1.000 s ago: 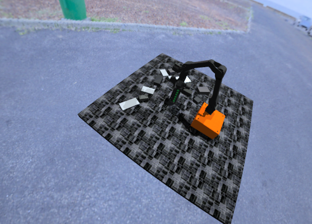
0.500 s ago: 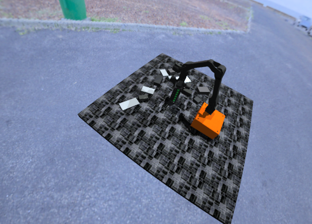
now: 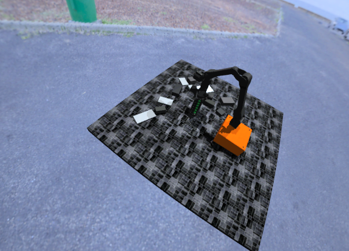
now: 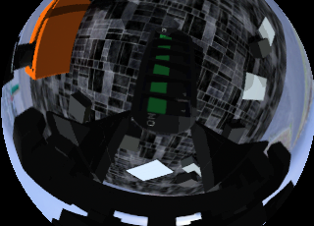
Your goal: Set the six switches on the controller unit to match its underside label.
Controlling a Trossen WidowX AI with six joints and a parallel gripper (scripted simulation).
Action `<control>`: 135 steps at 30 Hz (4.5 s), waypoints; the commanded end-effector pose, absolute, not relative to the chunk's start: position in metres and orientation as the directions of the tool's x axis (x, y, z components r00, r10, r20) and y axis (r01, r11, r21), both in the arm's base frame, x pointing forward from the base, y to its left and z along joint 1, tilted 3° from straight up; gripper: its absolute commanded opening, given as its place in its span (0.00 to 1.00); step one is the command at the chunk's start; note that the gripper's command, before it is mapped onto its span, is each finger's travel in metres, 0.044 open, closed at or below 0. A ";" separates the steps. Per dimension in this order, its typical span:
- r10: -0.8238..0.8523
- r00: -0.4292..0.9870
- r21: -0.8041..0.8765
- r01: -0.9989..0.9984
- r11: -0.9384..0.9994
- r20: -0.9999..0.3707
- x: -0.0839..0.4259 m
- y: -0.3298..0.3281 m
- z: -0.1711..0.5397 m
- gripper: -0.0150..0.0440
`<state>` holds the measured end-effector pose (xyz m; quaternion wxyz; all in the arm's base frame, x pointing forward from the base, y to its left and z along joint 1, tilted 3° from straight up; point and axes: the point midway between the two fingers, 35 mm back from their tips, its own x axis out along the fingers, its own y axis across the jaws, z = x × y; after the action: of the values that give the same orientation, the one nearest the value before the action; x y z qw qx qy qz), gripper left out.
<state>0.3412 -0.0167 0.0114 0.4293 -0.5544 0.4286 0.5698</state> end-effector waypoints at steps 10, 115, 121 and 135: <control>0.010 -0.023 0.020 -0.963 -0.270 -1.000 0.342 -0.024 0.002 0.83; 0.008 -0.021 0.018 -0.964 -0.266 -1.000 0.344 -0.033 -0.053 1.00; 0.013 -0.022 0.018 -0.964 -0.266 -1.000 0.329 0.023 -0.014 1.00; 0.014 -0.022 0.018 -0.964 -0.266 -1.000 0.329 0.025 -0.012 1.00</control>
<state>0.3290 0.0242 -0.0139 0.4245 -0.5547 0.4295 0.5723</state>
